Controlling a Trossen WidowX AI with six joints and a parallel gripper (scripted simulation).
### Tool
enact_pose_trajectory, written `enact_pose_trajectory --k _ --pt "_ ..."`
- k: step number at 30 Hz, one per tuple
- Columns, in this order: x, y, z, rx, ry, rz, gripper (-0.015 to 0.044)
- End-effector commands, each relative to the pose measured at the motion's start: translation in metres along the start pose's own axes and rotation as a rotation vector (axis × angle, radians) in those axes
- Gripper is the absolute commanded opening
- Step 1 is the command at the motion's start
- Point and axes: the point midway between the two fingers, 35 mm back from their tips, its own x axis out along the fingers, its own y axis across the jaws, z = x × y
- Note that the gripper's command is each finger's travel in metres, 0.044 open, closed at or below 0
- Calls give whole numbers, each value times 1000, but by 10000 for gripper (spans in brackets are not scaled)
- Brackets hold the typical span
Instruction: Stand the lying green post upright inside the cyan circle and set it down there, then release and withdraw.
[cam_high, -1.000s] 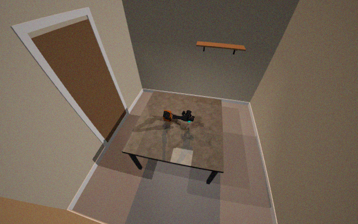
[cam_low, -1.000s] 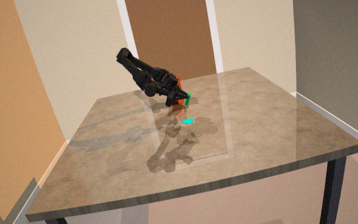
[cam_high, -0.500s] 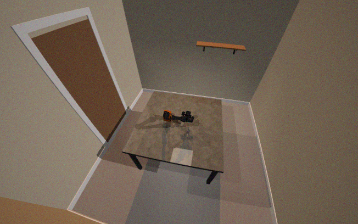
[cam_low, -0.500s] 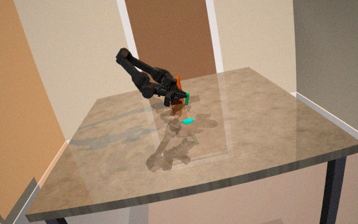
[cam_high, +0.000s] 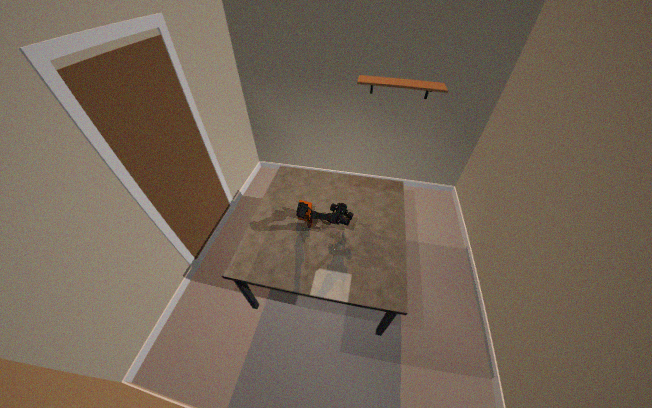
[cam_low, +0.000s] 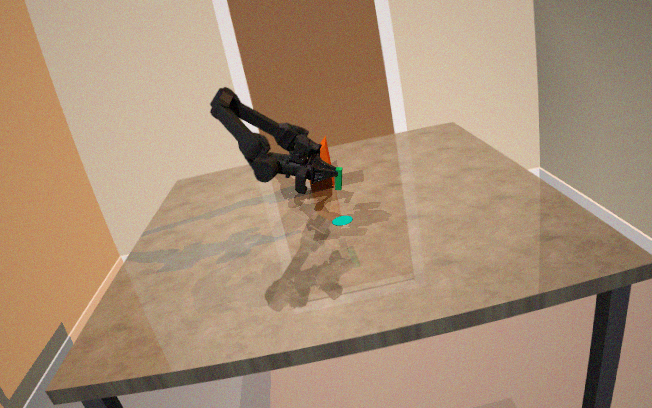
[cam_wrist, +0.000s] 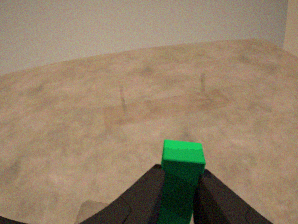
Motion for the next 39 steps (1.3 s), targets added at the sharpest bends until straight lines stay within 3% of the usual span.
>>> enact_pose_trajectory --k 1,39 --pt "-1 2 0 -14 -24 -6 23" --pt "-19 1 5 -116 -190 -91 23"
